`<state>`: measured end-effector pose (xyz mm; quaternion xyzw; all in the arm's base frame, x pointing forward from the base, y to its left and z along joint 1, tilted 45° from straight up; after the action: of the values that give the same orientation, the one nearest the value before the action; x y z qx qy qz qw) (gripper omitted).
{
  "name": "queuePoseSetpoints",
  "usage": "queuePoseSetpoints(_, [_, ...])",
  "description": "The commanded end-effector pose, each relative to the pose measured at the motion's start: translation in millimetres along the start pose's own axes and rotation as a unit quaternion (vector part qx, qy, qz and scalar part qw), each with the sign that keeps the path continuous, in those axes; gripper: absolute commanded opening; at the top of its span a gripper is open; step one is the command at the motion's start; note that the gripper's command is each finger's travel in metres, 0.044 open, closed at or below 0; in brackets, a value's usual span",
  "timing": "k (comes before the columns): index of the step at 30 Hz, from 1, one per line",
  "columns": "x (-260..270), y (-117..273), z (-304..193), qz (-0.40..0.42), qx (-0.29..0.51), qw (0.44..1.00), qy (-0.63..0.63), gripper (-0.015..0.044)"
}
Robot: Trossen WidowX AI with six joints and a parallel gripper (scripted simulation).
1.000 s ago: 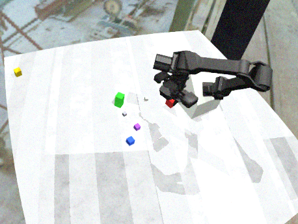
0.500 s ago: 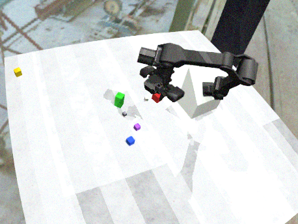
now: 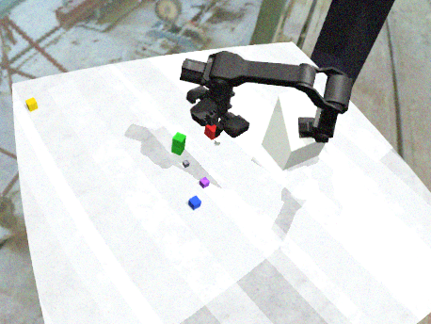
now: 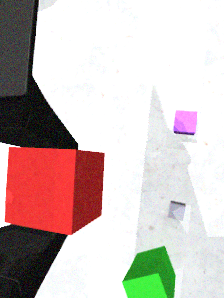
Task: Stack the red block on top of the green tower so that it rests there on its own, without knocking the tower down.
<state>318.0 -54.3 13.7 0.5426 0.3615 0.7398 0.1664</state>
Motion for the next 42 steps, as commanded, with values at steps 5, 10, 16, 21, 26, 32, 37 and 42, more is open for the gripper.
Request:
queuePoseSetpoints(5, [-30.8,0.2,15.1,-0.004,-0.001,1.0,0.004,0.0])
queuePoseSetpoints(10, [-48.5,-2.2,22.1,-0.004,-0.001,1.0,0.005,0.0])
queuePoseSetpoints(16, [-69.7,-6.4,29.1,-0.005,-0.002,1.0,0.005,0.0])
queuePoseSetpoints(21, [-86.9,-11.0,33.6,-0.005,-0.002,1.0,0.005,0.0])
queuePoseSetpoints(26, [-94.6,-13.5,35.8,-0.006,-0.002,1.0,0.006,0.0])
queuePoseSetpoints(32, [-94.3,-35.0,36.7,-0.005,-0.002,1.0,0.006,0.0])
queuePoseSetpoints(37, [-94.2,-40.2,36.6,-0.005,-0.002,1.0,0.006,0.0])
queuePoseSetpoints(42, [-94.1,-56.4,36.7,-0.005,-0.002,1.0,0.006,0.0])
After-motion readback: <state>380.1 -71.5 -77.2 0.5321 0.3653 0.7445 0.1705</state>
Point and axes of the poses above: the point midway between the two fingers, 35 mm back from their tips, its own y axis back along the fingers, its own x axis across the jaws, z = x × y, the point moved 5 cm from there along y, back along the fingers, and after that the axes turned 2 degrees about -y, right-handed, at the moved point
